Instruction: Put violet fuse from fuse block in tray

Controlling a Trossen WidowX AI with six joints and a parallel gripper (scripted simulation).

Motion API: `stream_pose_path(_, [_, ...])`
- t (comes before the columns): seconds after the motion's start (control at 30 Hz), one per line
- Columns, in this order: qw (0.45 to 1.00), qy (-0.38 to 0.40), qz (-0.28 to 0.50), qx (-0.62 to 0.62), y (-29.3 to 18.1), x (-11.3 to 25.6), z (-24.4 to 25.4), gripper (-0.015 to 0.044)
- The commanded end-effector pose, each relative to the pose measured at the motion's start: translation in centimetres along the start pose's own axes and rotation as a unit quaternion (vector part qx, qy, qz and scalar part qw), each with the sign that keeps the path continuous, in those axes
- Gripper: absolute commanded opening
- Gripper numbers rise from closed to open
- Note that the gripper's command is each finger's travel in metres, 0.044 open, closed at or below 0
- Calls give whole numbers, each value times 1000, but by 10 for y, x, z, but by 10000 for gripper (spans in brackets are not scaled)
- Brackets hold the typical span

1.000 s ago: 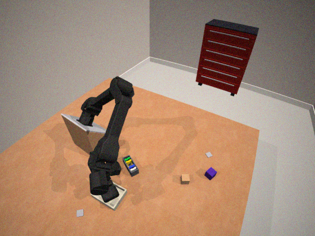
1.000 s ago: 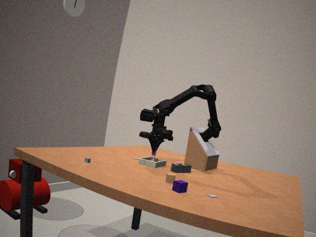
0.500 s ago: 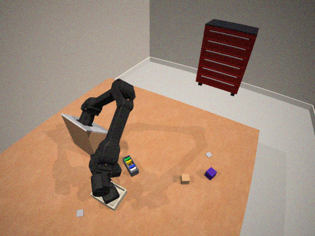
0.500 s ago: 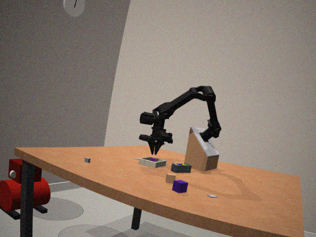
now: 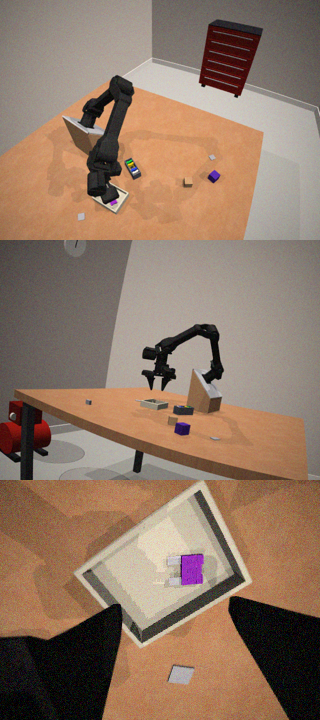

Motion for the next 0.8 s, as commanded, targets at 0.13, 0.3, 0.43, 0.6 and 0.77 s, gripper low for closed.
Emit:
stream_pose_path(0.13, [1000, 1, 3, 5, 2, 6, -1, 330])
stream_pose_path(0.3, [1000, 0, 1, 2, 2, 4, -1, 330])
stream_pose_path(0.43, [1000, 0, 1, 2, 2, 4, -1, 330])
stream_pose_path(0.6, [1000, 0, 1, 2, 2, 4, -1, 330])
stream_pose_path(0.77, [1000, 0, 1, 2, 2, 4, -1, 330])
Point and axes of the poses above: the point midway between the two fingers, 35 mm back from their tips, its own x axis back along the fingers, its own z axis across the jaws, y = z × x, the point moved 9 cm from there along x, back along the fingers, and after that the axes turned 14 degrees about x, right-handed, at the moved point
